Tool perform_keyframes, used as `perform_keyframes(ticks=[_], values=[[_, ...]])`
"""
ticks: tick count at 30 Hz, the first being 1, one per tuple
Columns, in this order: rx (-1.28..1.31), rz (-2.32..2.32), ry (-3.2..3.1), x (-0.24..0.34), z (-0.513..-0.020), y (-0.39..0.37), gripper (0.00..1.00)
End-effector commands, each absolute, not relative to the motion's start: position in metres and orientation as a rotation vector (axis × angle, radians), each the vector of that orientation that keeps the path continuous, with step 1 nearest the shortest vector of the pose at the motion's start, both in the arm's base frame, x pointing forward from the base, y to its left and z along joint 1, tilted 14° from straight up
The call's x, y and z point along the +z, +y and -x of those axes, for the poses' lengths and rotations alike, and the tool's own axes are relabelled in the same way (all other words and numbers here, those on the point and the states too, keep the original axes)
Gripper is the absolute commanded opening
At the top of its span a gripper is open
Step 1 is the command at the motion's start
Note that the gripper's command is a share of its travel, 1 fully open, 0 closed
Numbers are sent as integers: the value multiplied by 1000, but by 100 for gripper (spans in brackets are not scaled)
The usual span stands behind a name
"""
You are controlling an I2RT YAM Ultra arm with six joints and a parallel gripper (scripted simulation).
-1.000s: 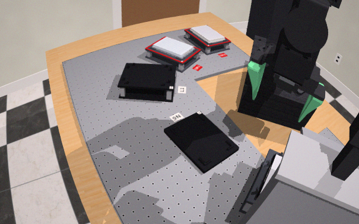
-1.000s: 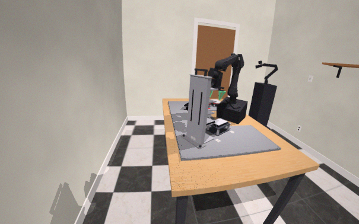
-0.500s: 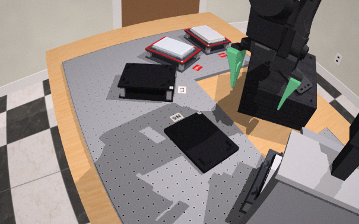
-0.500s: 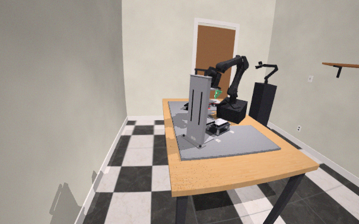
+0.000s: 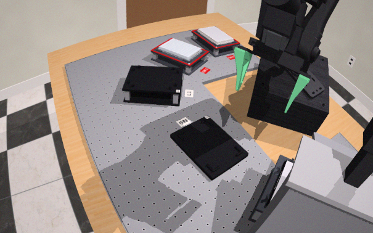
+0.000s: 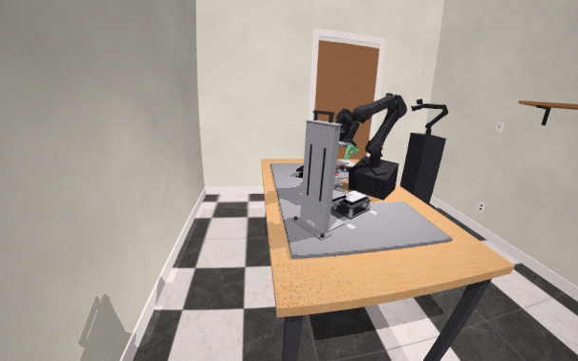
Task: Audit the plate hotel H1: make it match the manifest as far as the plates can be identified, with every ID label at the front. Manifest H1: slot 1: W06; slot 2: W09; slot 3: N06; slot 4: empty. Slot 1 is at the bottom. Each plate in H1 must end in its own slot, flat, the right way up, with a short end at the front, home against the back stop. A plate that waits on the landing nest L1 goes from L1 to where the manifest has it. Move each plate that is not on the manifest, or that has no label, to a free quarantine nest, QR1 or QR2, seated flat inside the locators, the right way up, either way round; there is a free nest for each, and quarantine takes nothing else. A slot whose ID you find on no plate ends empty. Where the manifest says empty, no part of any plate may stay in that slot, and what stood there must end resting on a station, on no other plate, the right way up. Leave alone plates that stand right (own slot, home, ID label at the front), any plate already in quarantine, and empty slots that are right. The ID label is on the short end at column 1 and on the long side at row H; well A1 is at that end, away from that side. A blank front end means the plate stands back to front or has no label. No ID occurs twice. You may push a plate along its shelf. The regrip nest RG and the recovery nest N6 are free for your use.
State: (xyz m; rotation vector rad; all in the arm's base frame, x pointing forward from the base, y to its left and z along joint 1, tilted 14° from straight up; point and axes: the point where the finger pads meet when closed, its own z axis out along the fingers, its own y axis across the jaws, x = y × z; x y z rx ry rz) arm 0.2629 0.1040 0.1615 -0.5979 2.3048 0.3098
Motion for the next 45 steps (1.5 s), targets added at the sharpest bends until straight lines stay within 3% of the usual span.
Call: perform_keyframes(ticks=[1,15,45], values=[[334,583,2213,175,-270,108,100],[352,550,2008,192,-276,99,100],[366,548,2065,165,-280,11,100]])
